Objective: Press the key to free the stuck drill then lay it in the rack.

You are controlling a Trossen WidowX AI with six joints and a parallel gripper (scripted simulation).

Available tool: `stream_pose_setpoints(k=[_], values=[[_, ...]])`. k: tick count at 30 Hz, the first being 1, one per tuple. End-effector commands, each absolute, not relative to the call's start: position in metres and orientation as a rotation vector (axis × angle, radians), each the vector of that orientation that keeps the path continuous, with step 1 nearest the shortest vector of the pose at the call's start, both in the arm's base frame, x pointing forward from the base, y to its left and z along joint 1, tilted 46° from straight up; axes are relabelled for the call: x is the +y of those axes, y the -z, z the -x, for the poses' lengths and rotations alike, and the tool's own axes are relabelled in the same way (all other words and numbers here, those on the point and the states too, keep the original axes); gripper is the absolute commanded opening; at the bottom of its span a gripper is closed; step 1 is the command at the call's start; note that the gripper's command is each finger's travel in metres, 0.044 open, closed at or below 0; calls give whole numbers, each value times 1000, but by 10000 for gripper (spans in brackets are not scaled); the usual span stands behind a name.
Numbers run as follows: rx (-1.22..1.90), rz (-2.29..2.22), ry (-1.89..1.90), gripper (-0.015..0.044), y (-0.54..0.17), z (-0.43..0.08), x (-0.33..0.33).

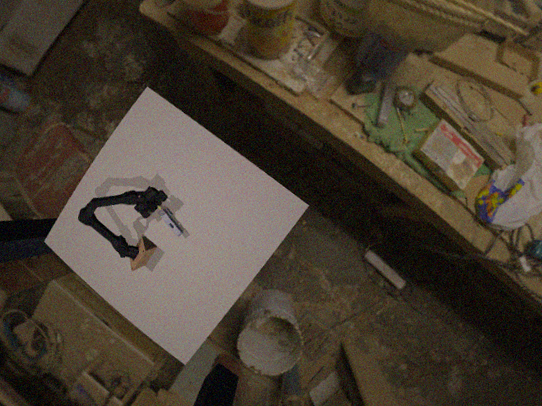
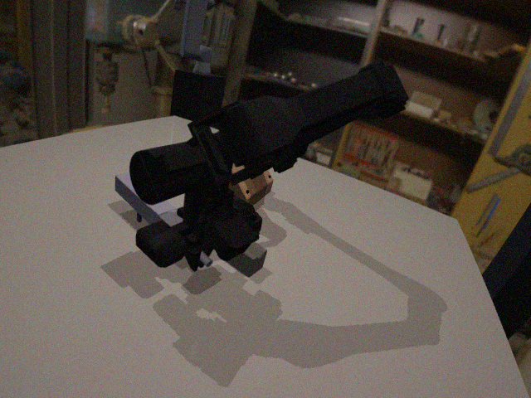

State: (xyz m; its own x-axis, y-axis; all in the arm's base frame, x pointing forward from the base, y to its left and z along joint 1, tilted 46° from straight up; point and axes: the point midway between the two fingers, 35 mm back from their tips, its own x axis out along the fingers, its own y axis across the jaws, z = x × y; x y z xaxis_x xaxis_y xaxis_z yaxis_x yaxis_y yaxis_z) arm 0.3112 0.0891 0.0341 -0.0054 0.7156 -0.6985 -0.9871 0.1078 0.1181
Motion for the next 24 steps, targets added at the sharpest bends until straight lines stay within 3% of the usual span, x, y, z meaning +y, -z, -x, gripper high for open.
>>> stream_pose_setpoints(k=[1, 24], values=[[718, 480, -1427, 0, -34, -311, 89], [717, 478, -1431, 0, -44, -311, 94]])
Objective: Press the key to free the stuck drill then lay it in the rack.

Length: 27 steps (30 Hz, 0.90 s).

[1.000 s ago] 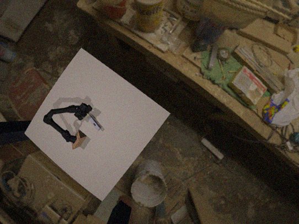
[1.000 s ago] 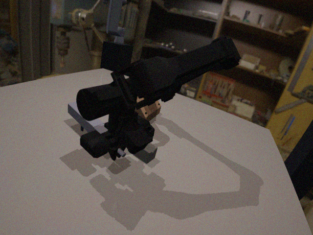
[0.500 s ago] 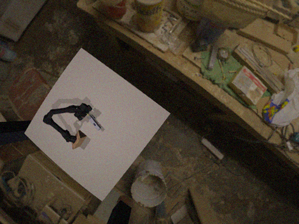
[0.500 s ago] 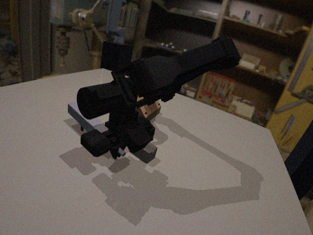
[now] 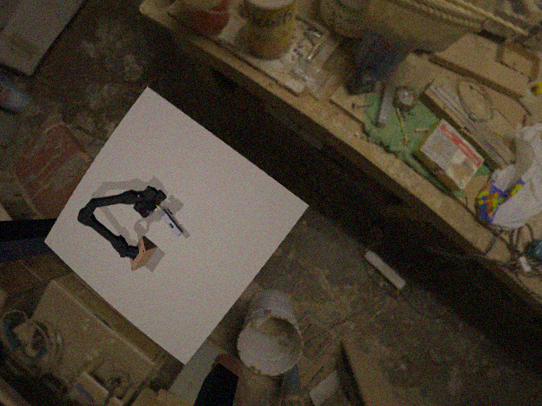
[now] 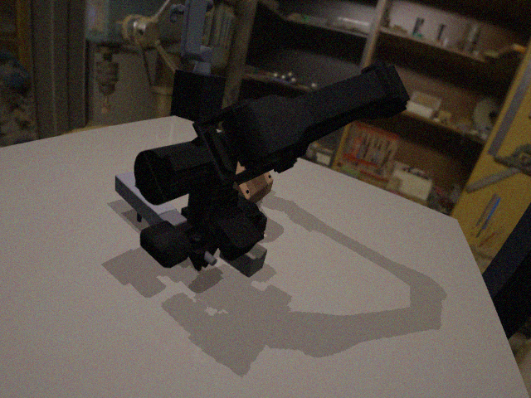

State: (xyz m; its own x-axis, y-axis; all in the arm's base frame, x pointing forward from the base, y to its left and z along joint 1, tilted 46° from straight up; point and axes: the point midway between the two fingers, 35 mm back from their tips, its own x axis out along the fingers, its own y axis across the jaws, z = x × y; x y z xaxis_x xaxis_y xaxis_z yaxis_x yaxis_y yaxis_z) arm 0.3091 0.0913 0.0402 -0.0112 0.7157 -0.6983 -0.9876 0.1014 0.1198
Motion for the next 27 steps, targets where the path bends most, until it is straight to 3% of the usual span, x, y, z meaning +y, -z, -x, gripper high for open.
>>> stream_pose_setpoints(k=[1, 27], values=[[717, 478, -1431, 0, -44, -311, 95], [715, 477, -1431, 0, -69, -318, 120]])
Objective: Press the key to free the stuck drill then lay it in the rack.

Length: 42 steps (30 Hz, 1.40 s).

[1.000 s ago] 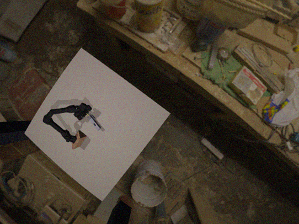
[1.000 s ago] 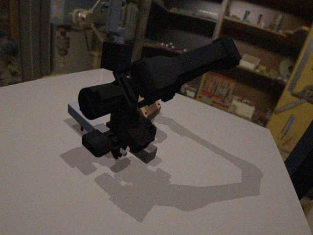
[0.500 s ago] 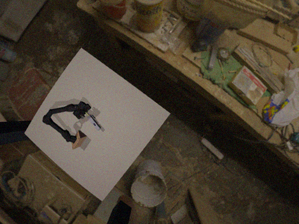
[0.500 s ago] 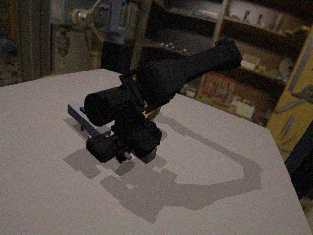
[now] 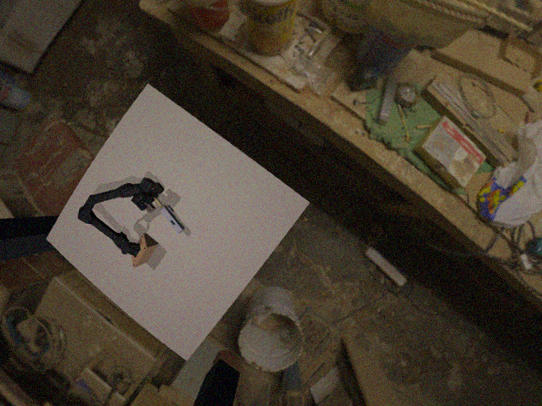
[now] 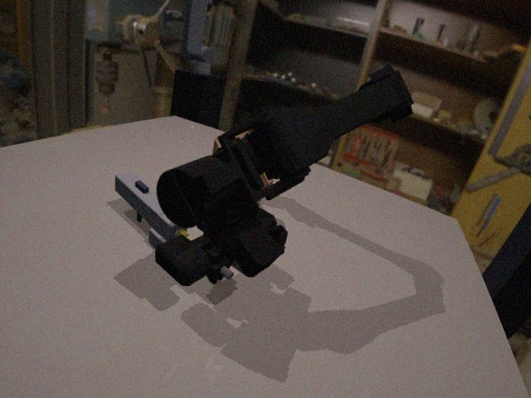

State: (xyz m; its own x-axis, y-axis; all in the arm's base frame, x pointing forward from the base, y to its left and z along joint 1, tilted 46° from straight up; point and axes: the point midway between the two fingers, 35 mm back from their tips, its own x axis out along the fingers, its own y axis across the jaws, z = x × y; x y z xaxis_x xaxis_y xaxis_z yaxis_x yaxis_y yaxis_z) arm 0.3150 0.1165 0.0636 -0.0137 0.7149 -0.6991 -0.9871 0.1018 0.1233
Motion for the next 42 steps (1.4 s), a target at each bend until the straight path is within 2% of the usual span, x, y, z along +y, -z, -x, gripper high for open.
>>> stream_pose_setpoints(k=[1, 17, 42], values=[[715, 477, -1431, 0, -70, -318, 121], [713, 477, -1431, 0, -86, -321, 138], [715, 477, -1431, 0, -89, -316, 119]])
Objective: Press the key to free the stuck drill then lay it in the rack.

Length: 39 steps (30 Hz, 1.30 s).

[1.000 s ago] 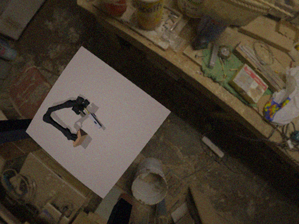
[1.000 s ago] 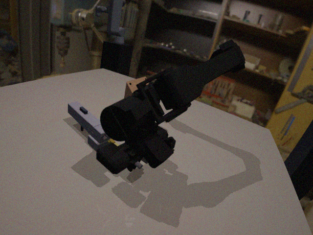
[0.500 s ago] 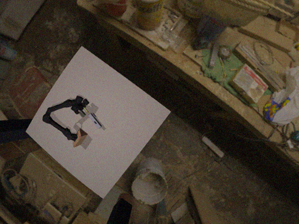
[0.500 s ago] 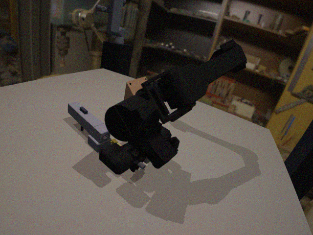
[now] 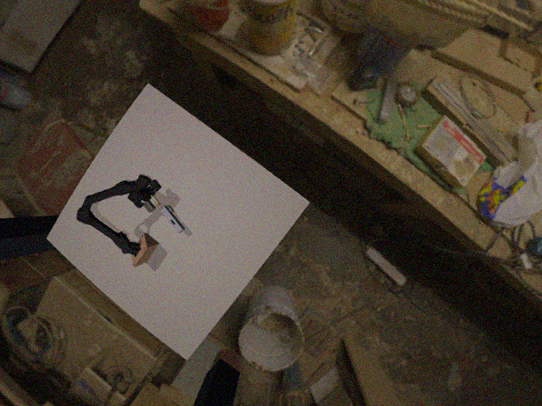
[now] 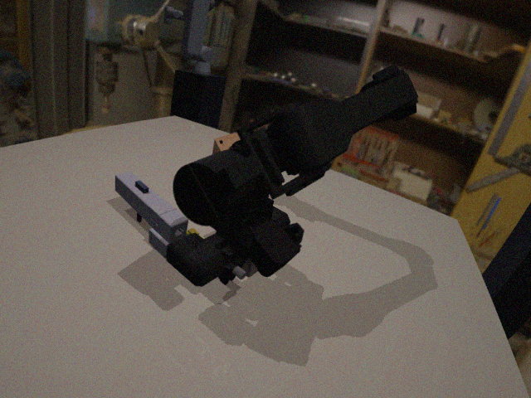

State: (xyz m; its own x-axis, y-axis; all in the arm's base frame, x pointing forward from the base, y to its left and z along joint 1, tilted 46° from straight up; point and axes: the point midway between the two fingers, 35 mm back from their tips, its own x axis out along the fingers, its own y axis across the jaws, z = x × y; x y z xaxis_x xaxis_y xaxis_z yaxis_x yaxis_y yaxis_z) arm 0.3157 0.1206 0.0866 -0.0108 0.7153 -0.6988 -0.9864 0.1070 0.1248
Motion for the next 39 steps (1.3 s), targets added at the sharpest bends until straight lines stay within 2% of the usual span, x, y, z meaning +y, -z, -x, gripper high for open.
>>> stream_pose_setpoints(k=[1, 39], values=[[715, 477, -1431, 0, -89, -316, 119], [716, 478, -1431, 0, -99, -313, 102]])
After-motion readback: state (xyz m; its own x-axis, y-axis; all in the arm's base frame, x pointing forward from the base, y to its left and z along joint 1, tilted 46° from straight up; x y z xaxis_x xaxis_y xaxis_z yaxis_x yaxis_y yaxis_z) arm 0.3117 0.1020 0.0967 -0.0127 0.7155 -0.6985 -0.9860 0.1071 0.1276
